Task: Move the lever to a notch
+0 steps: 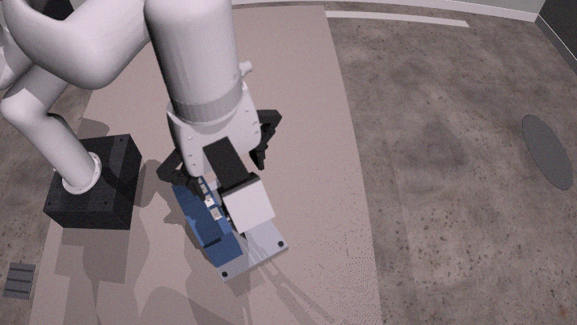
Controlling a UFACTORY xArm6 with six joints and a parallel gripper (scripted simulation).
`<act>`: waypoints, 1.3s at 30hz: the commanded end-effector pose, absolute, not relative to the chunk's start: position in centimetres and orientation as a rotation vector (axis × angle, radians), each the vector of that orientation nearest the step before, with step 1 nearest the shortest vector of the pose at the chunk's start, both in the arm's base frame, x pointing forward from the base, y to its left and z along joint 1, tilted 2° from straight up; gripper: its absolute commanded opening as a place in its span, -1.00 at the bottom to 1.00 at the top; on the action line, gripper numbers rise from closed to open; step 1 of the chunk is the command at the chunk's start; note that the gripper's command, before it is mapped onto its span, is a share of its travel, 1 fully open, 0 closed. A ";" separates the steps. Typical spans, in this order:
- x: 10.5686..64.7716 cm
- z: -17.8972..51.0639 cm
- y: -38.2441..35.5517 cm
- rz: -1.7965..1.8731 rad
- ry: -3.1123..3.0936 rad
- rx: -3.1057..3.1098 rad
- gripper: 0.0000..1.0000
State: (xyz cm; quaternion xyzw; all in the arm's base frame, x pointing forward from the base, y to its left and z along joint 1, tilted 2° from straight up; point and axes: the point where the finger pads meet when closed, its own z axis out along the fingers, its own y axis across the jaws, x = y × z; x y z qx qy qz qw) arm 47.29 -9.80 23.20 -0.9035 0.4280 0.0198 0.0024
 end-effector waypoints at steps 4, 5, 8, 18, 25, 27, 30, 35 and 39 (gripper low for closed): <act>47.5 23.4 -9.8 0.055 1.342 -2.833 1.00; 47.5 23.4 -9.8 0.055 1.342 -2.833 1.00; 47.5 23.4 -9.8 0.055 1.342 -2.833 1.00; 47.5 23.4 -9.8 0.055 1.342 -2.833 1.00; 47.5 23.4 -9.8 0.055 1.342 -2.833 1.00; 47.5 23.4 -9.8 0.055 1.342 -2.833 1.00; 47.5 23.4 -9.8 0.055 1.342 -2.833 1.00; 47.5 23.2 -9.8 0.055 1.342 -2.833 1.00; 47.5 23.0 -9.8 0.055 1.342 -2.833 1.00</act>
